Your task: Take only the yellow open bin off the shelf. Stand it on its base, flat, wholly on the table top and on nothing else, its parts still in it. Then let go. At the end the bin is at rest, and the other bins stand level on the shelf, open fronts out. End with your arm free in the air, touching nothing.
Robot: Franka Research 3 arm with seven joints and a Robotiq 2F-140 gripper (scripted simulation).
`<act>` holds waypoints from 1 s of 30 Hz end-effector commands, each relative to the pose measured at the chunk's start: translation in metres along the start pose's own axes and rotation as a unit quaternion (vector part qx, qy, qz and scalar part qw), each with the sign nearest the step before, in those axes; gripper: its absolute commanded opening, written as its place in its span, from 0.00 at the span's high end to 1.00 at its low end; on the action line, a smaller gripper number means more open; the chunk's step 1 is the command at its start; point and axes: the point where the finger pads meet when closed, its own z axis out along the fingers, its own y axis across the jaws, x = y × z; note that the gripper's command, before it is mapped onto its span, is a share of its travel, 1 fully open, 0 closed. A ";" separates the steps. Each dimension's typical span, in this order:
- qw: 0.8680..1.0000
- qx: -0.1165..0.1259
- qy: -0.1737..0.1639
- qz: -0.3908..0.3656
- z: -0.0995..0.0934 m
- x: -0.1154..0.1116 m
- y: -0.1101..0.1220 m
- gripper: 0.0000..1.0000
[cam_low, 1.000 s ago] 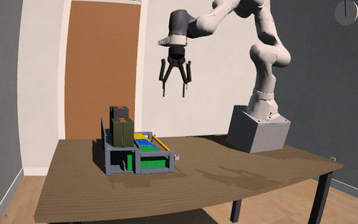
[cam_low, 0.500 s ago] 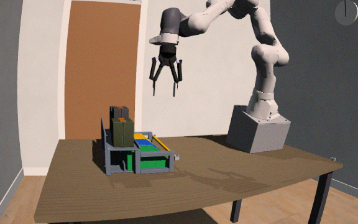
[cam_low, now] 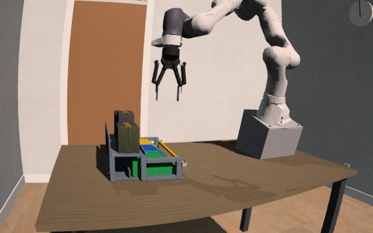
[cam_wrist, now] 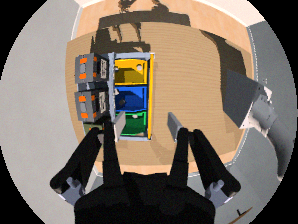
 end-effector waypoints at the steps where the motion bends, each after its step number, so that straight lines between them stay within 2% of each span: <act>1: 1.000 -0.004 0.000 0.002 0.001 0.000 -0.002 0.43; 30: 1.000 -0.005 0.001 0.001 0.001 0.001 0.007 0.43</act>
